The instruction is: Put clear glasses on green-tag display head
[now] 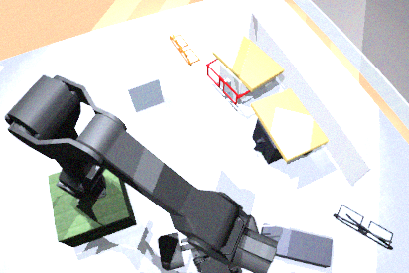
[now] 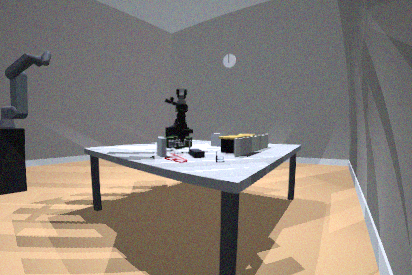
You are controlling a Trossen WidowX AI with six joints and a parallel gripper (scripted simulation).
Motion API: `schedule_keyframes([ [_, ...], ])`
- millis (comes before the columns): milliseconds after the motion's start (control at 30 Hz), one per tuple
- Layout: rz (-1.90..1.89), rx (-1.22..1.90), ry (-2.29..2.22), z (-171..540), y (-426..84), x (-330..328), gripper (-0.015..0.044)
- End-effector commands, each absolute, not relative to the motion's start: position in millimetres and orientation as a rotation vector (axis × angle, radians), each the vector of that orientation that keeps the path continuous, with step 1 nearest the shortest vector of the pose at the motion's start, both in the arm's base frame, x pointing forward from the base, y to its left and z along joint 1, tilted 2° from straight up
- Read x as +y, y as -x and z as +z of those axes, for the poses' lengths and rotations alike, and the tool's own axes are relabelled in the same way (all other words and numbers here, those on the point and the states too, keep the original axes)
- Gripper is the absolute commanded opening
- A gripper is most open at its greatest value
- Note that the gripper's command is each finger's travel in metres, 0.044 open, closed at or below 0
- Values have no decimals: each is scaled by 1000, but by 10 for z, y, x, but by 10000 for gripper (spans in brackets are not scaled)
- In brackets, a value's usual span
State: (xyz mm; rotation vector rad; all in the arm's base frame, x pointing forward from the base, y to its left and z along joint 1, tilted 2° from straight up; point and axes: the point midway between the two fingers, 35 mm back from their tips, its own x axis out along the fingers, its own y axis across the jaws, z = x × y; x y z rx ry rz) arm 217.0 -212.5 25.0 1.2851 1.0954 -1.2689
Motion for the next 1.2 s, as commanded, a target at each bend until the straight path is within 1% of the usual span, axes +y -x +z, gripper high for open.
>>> schedule_keyframes([
  [0,-1271,1094,-1286,256,-2151,-2164,0],
  [500,-1272,1093,-1286,259,-2113,-2272,0],
  [1167,-1272,1094,-1286,258,-2117,-2237,0],
])
